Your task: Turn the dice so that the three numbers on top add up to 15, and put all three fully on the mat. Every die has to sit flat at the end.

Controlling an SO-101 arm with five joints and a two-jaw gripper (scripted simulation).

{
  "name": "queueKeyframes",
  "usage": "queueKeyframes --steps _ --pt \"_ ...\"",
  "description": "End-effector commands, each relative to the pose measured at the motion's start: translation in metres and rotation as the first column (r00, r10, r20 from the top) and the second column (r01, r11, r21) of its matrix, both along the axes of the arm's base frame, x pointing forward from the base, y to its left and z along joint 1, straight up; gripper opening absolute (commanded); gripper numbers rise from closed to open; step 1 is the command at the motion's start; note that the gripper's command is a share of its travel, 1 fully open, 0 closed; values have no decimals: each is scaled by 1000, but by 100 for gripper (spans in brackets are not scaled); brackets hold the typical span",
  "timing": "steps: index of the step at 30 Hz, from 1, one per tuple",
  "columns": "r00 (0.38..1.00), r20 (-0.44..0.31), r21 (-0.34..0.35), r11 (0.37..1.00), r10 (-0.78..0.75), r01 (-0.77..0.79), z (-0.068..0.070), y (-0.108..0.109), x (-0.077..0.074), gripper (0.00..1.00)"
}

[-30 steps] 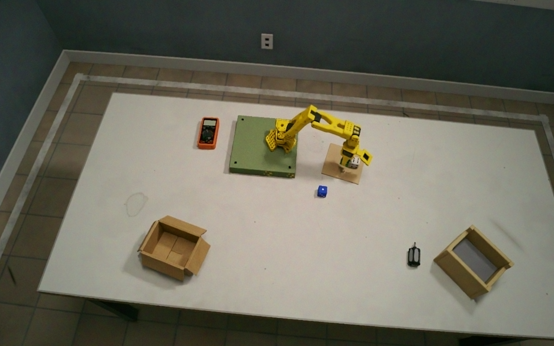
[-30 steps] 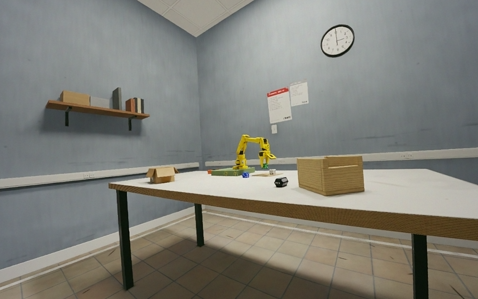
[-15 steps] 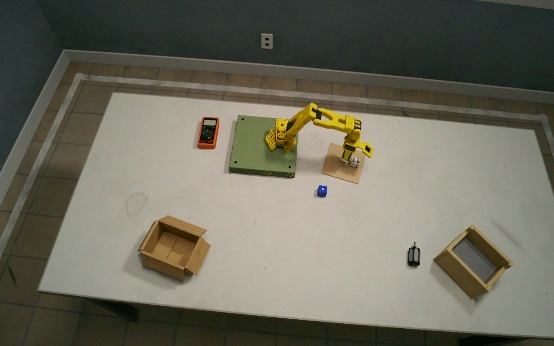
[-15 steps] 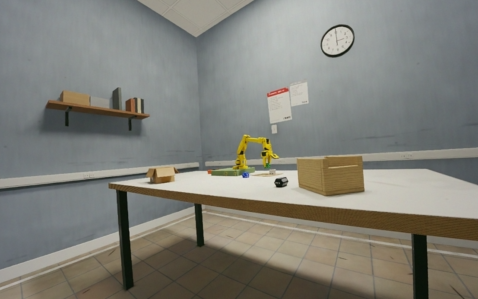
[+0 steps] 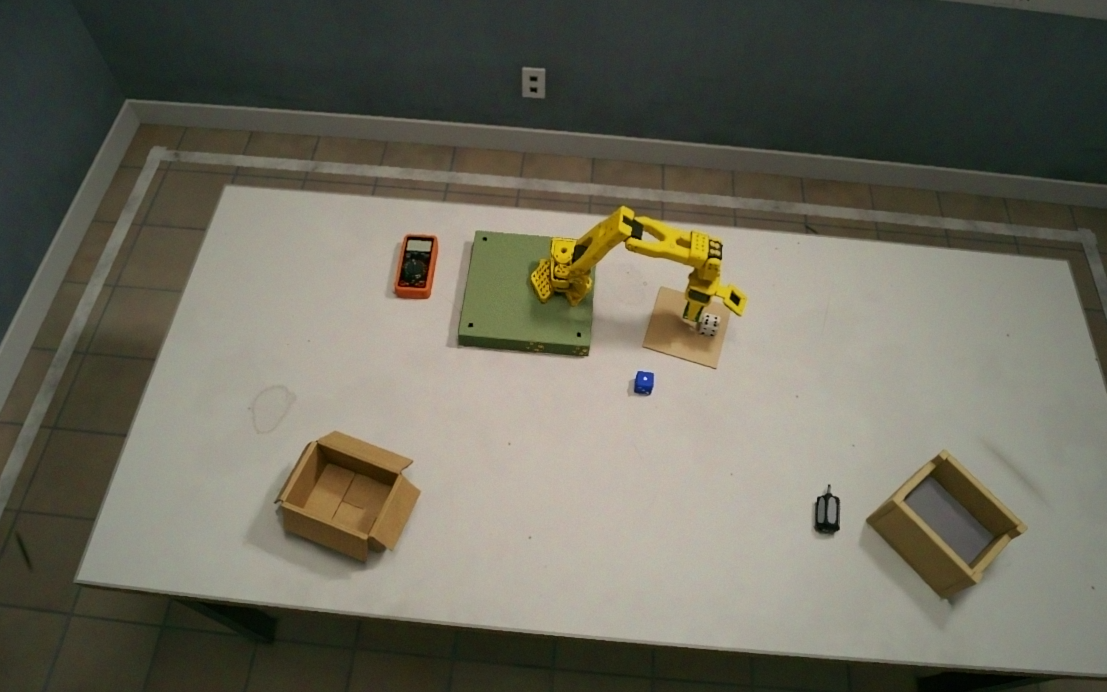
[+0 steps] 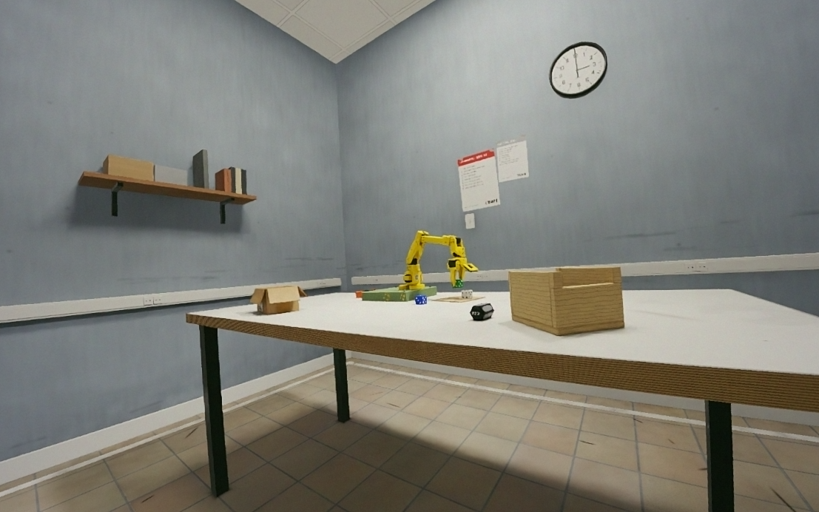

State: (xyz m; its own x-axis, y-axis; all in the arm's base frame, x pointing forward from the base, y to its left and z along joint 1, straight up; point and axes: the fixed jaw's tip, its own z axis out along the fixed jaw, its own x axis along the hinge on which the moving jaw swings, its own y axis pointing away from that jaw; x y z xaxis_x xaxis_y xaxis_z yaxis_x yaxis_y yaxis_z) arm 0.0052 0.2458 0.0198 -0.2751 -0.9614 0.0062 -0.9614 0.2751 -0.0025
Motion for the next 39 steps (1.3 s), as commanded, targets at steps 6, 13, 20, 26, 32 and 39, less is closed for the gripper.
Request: queueKeyframes --steps 6,13,20,26,32,39 --pt "1000 -2 -17 1000 5 -5 -6 -1 -3 0" --pt "1000 -2 -17 1000 5 -5 -8 -1 -3 0" --pt "1000 -2 -17 1000 5 -5 -10 -1 -3 0" --pt "1000 -2 -17 1000 5 -5 -14 -1 -3 0" --pt "1000 -2 -17 1000 5 -5 -14 -1 -3 0" --pt "1000 -2 -17 1000 5 -5 -18 -1 -3 0"
